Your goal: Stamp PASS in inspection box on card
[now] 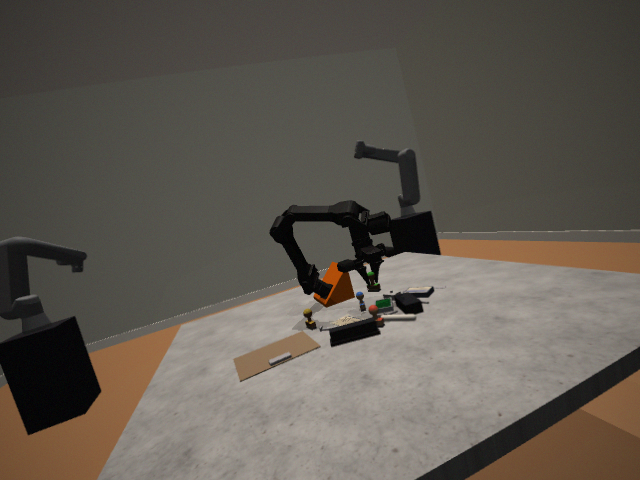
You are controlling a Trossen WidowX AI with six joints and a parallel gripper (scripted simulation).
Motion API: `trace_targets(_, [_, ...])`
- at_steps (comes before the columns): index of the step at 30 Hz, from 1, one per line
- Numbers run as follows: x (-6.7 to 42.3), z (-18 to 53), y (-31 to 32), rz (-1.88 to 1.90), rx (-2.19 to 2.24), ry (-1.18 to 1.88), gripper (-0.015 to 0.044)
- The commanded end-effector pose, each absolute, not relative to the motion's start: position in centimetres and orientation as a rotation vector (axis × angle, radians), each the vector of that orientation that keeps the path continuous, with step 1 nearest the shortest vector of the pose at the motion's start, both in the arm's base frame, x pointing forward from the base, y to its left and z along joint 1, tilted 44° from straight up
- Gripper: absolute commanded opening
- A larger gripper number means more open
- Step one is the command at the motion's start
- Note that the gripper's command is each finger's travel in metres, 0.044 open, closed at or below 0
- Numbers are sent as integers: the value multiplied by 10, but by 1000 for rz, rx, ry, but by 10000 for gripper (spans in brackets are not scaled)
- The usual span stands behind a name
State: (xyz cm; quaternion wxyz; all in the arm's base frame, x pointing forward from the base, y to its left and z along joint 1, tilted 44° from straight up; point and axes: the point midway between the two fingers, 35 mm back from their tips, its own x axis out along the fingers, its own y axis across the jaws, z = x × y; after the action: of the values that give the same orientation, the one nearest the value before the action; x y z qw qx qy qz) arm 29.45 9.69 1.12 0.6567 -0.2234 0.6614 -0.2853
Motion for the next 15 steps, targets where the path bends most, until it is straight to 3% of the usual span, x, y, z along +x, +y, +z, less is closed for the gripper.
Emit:
trace_targets(1, [278, -9, 117, -656, -506, 1495, 0])
trace_targets(15, [278, -13, 114, -655, -507, 1495, 0])
